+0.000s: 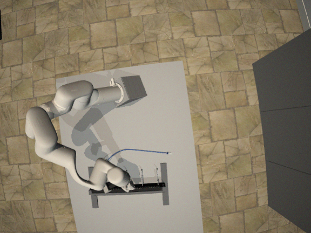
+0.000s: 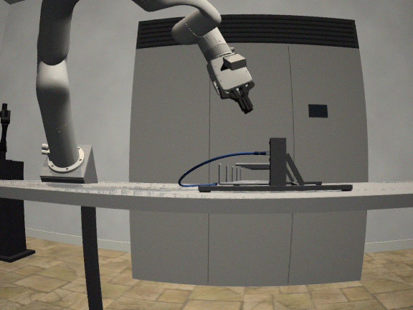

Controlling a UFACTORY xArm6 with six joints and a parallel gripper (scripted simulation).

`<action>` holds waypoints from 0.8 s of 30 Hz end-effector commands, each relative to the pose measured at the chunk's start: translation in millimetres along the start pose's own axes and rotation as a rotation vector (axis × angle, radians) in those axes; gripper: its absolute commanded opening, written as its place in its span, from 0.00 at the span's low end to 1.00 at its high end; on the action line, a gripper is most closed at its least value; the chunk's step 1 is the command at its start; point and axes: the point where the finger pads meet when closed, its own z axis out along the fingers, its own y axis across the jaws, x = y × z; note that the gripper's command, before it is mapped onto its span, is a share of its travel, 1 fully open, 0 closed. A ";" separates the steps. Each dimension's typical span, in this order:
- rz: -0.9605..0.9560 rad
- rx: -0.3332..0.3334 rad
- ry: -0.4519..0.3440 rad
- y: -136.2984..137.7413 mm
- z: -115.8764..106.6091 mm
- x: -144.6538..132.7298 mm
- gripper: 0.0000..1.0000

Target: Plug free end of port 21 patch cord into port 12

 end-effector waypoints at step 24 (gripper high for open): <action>0.584 -0.458 0.014 22.0 -0.8 -256.0 0.00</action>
